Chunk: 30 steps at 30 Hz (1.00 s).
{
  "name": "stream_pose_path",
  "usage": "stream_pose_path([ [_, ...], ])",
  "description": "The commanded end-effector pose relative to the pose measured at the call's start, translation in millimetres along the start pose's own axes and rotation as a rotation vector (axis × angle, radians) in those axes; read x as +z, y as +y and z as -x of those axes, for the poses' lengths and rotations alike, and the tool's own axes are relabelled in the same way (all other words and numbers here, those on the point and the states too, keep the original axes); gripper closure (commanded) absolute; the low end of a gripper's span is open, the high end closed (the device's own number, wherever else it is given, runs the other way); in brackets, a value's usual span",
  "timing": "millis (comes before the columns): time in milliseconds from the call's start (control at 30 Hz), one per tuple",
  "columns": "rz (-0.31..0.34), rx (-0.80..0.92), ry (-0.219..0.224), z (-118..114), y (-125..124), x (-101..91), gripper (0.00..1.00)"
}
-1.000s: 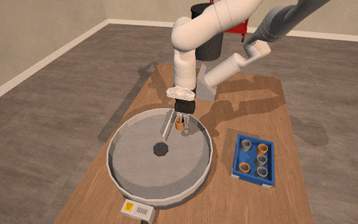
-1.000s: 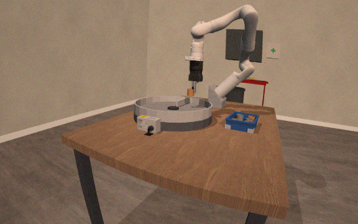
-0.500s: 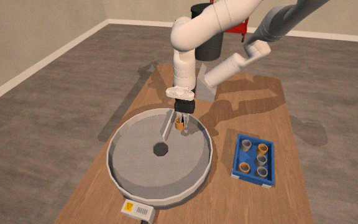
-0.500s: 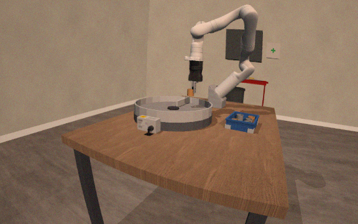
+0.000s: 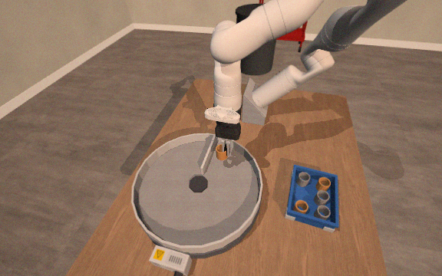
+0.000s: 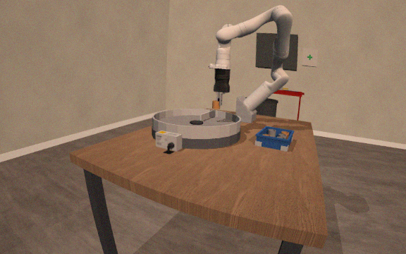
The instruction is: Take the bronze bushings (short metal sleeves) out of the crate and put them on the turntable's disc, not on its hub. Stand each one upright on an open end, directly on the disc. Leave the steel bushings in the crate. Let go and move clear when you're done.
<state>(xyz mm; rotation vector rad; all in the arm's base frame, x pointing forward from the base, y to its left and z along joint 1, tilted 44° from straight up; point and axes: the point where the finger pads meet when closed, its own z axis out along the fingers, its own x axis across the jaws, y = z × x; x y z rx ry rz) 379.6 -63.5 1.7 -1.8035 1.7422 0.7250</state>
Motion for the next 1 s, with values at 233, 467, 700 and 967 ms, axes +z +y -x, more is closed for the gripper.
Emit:
stream_pose_path([
  [233, 0.008, -0.008, -0.002, -0.5, 4.6, -0.2, 1.0],
  [467, 0.009, -0.008, -0.002, 0.2, 7.5, -0.1, 1.0],
  [700, 0.008, -0.008, -0.002, 0.1, 7.3, -0.2, 1.0],
  [967, 0.008, -0.008, -0.002, 0.1, 7.3, -0.2, 1.0],
])
